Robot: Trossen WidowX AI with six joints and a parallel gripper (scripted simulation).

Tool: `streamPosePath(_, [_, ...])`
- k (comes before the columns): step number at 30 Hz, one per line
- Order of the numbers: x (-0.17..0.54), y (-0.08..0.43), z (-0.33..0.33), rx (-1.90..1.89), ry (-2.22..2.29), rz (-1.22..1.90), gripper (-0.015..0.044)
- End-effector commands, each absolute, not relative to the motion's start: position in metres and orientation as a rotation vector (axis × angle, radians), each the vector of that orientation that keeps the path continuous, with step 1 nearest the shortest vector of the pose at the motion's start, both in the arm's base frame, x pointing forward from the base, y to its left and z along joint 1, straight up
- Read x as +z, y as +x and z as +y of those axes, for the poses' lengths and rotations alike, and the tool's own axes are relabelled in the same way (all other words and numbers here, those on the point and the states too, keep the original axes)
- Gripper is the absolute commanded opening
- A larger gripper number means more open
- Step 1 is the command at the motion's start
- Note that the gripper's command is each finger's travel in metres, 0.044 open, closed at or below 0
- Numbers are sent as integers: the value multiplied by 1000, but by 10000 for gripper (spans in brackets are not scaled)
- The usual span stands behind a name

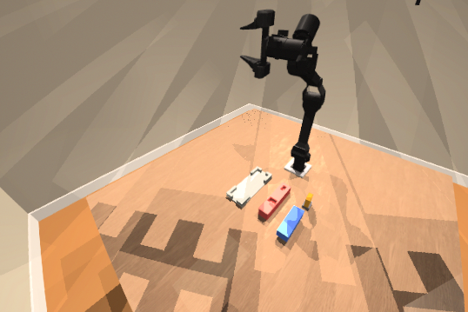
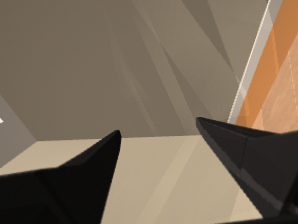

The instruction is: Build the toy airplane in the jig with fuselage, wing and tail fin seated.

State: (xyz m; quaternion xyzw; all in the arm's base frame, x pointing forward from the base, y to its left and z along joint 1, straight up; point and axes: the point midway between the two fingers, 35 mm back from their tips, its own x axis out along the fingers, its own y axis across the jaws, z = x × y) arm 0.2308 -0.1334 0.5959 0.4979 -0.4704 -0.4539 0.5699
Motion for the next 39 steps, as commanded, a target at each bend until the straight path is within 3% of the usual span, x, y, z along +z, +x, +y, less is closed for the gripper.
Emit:
streamPosePath(1, [596,231,-133,-1065,1169,-1104,426])
streamPosePath(10, [553,318,-113,-969,727,-618,440])
streamPosePath(16, [483,375,-89,-835,437,-199,440])
streamPosePath(22, [404,401,-64,-687,237,172,440])
streamPosePath(30, [293,391,-29,-453,50,669,440])
streamPosePath(39, [185,317,12,-140,-39,1253,440])
